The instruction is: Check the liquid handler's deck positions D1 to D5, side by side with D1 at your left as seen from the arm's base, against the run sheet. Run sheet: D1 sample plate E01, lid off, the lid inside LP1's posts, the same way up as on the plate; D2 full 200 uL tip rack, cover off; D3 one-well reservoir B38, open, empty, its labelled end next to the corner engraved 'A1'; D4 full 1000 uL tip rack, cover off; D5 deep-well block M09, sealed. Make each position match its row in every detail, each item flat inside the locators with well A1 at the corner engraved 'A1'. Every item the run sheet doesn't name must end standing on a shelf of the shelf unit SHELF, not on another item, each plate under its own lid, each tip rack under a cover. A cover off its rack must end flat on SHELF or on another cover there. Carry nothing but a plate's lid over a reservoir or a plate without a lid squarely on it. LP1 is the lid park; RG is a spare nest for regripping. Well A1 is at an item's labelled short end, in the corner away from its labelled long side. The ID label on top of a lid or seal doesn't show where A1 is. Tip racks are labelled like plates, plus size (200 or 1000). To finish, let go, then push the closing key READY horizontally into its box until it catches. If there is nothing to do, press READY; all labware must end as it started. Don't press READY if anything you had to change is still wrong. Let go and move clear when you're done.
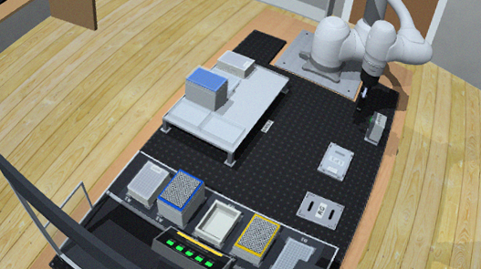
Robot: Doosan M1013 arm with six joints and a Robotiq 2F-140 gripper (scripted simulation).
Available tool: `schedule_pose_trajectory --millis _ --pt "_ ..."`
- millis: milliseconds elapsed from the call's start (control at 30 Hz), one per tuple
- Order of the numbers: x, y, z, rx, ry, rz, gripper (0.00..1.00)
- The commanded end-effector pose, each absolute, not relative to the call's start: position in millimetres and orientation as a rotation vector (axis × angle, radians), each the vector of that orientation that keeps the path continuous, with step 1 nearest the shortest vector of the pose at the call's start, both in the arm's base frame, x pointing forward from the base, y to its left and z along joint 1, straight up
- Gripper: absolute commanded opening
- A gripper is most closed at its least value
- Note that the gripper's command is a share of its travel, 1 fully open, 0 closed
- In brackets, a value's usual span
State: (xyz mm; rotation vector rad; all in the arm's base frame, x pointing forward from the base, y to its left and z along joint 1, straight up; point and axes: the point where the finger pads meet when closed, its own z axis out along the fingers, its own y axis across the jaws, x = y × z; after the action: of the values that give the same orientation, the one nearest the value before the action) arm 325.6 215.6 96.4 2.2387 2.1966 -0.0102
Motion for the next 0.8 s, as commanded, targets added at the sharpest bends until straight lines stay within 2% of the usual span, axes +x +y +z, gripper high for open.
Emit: schedule_pose_trajectory --millis 0,767 --pt "326.0 215.8 91.7 2.239 2.197 -0.009 0.10" --pt "326.2 227.4 83.1 2.239 2.197 -0.009 0.10"
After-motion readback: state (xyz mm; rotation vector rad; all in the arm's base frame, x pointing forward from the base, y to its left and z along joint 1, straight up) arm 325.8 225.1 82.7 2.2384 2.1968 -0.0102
